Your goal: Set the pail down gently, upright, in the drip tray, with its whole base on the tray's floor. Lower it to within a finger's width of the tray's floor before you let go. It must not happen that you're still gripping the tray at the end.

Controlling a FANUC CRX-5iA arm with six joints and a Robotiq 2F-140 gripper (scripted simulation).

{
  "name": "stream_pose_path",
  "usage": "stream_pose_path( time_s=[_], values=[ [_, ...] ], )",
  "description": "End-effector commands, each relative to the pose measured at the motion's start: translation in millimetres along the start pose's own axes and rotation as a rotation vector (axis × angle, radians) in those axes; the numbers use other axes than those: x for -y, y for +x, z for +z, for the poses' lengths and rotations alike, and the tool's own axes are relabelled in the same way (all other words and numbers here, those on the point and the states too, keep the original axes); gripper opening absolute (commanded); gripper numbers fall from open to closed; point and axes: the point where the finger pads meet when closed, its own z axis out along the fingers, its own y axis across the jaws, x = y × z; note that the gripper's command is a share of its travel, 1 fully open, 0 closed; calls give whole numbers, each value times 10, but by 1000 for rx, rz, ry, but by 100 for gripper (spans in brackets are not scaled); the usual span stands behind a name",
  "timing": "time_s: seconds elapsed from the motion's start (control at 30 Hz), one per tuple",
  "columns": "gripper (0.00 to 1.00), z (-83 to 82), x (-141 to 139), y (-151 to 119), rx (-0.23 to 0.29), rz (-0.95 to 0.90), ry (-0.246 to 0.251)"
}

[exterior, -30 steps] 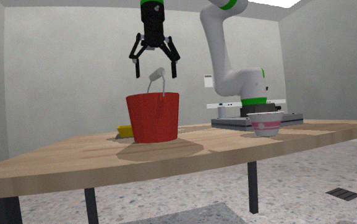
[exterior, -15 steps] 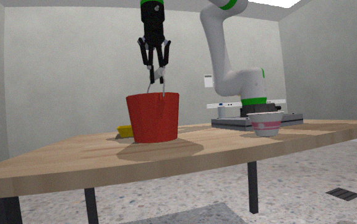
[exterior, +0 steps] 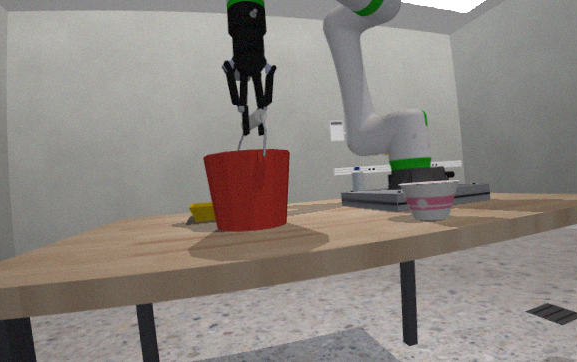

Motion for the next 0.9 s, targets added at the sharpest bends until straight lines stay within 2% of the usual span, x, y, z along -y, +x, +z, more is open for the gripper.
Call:
stream_pose_path(
  time_s=[0.0,0.87],
  values=[
    [10,-10,4,1,0,0,2],
    [10,-88,4,1,0,0,2]
  ],
)
